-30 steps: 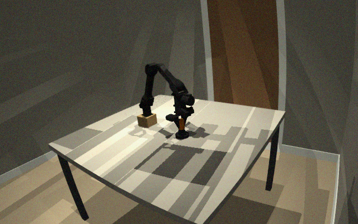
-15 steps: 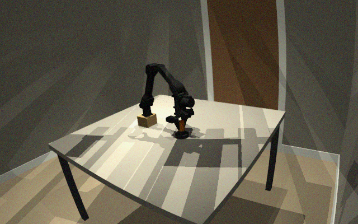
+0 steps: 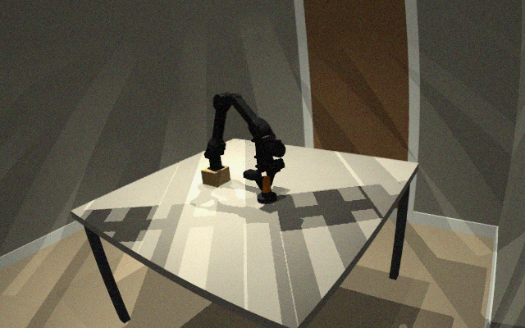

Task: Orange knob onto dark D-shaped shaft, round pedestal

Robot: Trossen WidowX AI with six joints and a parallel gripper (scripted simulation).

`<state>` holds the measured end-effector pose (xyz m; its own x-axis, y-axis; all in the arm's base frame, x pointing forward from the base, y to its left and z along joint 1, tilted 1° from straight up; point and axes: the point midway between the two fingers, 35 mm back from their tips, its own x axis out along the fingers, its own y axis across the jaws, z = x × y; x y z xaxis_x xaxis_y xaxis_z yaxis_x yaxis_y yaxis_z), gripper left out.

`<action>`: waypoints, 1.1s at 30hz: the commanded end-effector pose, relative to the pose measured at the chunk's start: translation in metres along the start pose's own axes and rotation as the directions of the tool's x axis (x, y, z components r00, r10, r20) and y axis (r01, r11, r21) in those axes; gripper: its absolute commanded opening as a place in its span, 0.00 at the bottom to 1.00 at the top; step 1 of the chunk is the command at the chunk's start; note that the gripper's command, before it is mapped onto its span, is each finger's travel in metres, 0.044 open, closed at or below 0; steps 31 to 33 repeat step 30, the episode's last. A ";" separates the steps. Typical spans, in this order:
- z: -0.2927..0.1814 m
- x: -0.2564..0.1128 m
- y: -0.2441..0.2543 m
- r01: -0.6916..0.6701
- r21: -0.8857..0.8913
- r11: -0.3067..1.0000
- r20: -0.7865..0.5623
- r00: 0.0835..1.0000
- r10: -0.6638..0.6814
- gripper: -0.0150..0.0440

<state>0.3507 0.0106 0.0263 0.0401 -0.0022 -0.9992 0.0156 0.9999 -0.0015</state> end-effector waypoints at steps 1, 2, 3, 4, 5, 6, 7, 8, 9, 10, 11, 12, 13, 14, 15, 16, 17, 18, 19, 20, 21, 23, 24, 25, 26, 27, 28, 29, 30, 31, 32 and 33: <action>0.000 0.000 0.000 0.000 0.000 1.000 0.000 1.000 0.000 0.79; 0.000 0.000 0.000 0.000 0.000 1.000 0.000 1.000 0.000 0.83; 0.000 0.000 0.000 0.000 0.000 1.000 0.000 1.000 0.000 0.88; 0.000 0.000 0.000 0.000 0.000 1.000 0.000 1.000 0.000 0.92; 0.000 0.000 0.000 0.000 0.000 1.000 0.000 1.000 0.000 0.97; 0.000 0.000 0.000 0.000 0.000 1.000 0.000 1.000 0.000 1.00; 0.000 0.000 0.000 0.000 0.000 1.000 0.000 1.000 0.000 1.00; 0.000 0.000 0.000 0.000 0.000 1.000 0.000 1.000 0.000 1.00; 0.000 0.000 0.000 0.000 0.000 1.000 0.000 1.000 0.000 1.00; 0.000 0.000 0.000 0.000 0.000 1.000 0.000 1.000 0.000 1.00; 0.000 0.000 0.000 0.000 0.000 1.000 0.000 1.000 0.000 1.00; 0.000 -0.003 0.000 0.000 0.000 1.000 0.000 1.000 0.000 1.00; 0.002 -0.010 0.000 0.000 0.000 1.000 0.000 1.000 0.000 1.00; 0.003 -0.022 0.000 0.000 0.000 1.000 0.000 1.000 0.000 1.00; 0.004 -0.039 0.000 0.000 0.000 1.000 0.000 1.000 0.000 1.00; 0.004 -0.056 0.000 0.000 0.000 1.000 0.000 1.000 0.000 1.00; 0.003 -0.073 0.000 0.000 0.000 1.000 0.000 1.000 0.000 1.00; 0.002 -0.085 0.000 0.000 0.000 1.000 0.000 1.000 0.000 1.00; 0.001 -0.093 0.000 0.000 0.000 1.000 0.000 1.000 0.000 1.00; 0.000 -0.096 0.000 0.000 0.000 1.000 0.000 1.000 0.000 1.00; 0.000 -0.096 0.000 0.000 0.000 1.000 0.000 1.000 0.000 1.00; 0.003 -0.096 0.000 0.000 0.000 1.000 0.000 1.000 0.000 1.00; 0.003 -0.096 0.000 0.000 0.000 1.000 0.000 1.000 0.000 1.00; 0.003 -0.096 0.000 0.000 0.000 1.000 0.000 1.000 0.000 1.00; 0.003 -0.096 0.000 0.000 0.000 1.000 0.000 1.000 0.000 1.00; 0.003 -0.096 0.000 0.000 0.000 1.000 0.000 1.000 0.000 1.00; 0.003 -0.096 0.000 0.000 0.000 1.000 0.000 1.000 0.000 1.00; 0.003 -0.096 0.000 0.000 0.000 1.000 0.000 1.000 0.000 1.00; 0.003 -0.096 0.000 0.000 0.000 1.000 0.000 1.000 0.000 1.00; 0.003 -0.096 0.000 0.000 0.000 1.000 0.000 1.000 0.000 1.00; 0.003 -0.096 0.000 0.000 0.000 1.000 0.000 1.000 0.000 1.00; 0.003 -0.096 0.000 0.000 0.000 1.000 0.000 1.000 0.000 1.00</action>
